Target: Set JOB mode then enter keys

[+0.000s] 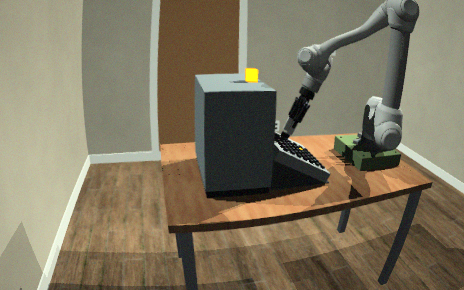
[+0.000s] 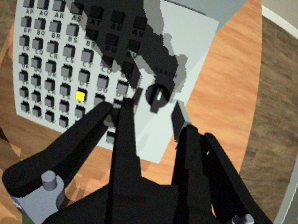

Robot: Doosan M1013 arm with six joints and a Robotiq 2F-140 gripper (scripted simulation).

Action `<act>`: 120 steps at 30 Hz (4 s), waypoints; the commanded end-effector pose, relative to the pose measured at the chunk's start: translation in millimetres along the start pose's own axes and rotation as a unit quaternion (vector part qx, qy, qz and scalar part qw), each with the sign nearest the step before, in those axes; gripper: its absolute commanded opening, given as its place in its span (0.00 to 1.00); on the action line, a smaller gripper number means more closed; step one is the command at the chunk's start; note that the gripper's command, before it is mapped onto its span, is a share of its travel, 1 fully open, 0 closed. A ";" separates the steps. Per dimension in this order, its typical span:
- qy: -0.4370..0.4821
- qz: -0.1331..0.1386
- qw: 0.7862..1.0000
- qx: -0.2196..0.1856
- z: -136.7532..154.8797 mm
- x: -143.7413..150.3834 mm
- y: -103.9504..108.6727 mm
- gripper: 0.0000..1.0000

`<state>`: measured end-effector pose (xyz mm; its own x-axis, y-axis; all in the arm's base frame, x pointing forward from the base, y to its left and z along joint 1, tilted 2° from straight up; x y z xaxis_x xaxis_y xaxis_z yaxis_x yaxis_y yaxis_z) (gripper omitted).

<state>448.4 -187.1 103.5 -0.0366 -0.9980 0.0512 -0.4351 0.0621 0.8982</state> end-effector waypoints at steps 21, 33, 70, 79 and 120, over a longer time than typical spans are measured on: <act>0.000 0.000 1.000 0.000 0.0 0.0 0.0 0.33; 0.000 0.000 1.000 0.000 0.0 0.0 -2.8 0.33; 0.000 0.000 1.000 0.000 0.0 0.0 -23.0 0.33; 0.000 0.000 1.000 0.000 0.0 0.0 -23.0 0.33; 0.000 0.000 1.000 0.000 0.0 0.0 -23.0 0.00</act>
<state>458.4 -188.4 82.9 -0.0365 -0.9980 0.0512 -0.4351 0.0620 0.8982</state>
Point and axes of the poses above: the point where the finger pads meet when closed, its own y axis back along the fingers, its own x axis across the jaws, z = x × y, the point moved 2 cm from there along y, back along the fingers, and after that the axes turned 11 degrees about y, right-handed, at the moved point
